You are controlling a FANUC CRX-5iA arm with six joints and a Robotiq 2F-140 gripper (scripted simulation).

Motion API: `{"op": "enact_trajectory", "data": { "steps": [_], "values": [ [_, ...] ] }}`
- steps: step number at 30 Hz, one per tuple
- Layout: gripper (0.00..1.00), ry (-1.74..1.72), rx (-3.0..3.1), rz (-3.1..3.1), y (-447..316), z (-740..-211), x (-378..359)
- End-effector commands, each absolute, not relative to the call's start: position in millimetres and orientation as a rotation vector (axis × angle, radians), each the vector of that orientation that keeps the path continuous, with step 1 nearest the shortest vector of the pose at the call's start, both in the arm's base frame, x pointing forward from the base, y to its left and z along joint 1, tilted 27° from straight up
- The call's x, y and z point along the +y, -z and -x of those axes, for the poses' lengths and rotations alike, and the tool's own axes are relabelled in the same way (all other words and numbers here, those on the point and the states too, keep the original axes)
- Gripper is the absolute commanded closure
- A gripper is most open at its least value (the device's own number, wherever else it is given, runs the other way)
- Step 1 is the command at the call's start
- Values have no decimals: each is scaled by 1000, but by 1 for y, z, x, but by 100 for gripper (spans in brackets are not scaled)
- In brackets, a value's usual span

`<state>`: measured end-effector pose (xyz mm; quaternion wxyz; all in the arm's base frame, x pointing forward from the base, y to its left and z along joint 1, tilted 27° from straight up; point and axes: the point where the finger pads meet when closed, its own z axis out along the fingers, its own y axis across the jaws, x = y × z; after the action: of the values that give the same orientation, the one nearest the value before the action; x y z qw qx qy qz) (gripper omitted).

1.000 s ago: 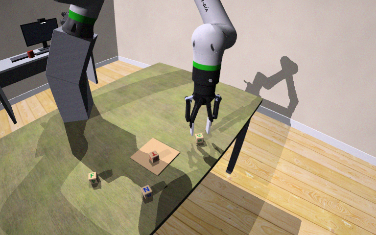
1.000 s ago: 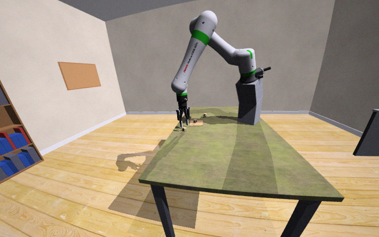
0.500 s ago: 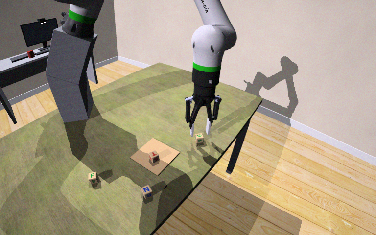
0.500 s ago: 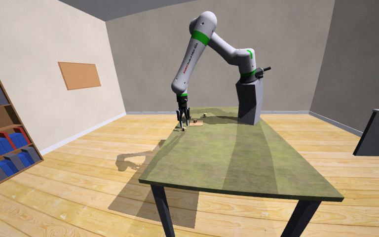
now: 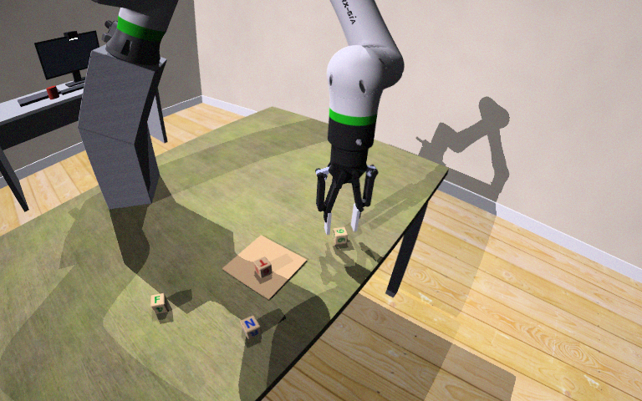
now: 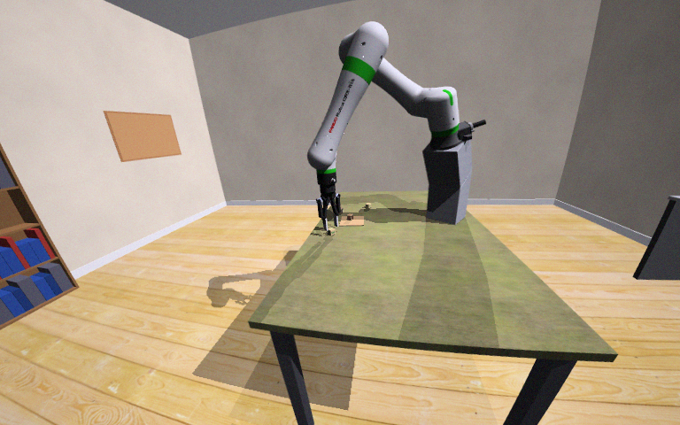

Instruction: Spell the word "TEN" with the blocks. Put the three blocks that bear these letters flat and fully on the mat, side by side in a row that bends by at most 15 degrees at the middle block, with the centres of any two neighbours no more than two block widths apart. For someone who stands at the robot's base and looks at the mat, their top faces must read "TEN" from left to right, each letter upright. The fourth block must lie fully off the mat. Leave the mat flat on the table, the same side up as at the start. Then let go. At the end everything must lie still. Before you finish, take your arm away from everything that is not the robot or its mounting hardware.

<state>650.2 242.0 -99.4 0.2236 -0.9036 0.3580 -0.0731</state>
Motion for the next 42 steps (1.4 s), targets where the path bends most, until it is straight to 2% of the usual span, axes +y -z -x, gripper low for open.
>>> {"op": "enact_trajectory", "data": {
  "steps": [1, 34, 35, 42],
  "values": [
    [60, 202, 988, 2494, 103, -652, 243],
    [60, 202, 988, 2494, 128, -660, 253],
    [72, 202, 988, 2494, 128, -660, 253],
    [72, 202, 988, 2494, 128, -660, 253]
  ]
}}
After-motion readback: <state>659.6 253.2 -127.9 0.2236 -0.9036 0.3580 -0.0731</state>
